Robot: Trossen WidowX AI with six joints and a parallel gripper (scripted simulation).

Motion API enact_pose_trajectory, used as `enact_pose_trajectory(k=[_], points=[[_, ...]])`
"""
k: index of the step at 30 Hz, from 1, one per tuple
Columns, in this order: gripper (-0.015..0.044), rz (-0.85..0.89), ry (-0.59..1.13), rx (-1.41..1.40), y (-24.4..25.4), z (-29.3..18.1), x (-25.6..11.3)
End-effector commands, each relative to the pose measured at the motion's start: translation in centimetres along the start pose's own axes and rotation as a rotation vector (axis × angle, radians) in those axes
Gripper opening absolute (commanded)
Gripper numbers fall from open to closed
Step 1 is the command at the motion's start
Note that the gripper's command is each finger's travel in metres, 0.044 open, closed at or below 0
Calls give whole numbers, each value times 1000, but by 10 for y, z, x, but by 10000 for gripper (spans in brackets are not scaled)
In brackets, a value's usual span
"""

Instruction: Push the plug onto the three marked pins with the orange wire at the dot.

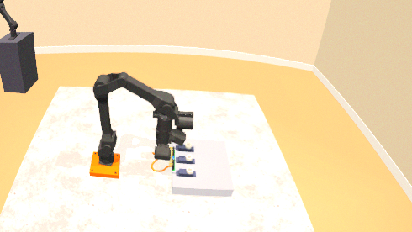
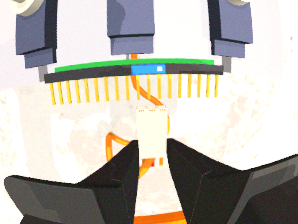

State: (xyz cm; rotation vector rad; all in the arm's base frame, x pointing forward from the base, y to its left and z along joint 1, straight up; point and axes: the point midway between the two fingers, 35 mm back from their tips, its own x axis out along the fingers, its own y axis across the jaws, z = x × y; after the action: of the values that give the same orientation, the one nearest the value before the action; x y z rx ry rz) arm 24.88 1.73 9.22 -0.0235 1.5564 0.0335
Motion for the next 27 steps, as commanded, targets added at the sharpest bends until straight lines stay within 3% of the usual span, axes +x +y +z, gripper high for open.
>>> enact_pose_trajectory(k=[1,27], points=[[0,3,-10,-3,1,5,-3],[0,3,-11,-3,1,19,-2]])
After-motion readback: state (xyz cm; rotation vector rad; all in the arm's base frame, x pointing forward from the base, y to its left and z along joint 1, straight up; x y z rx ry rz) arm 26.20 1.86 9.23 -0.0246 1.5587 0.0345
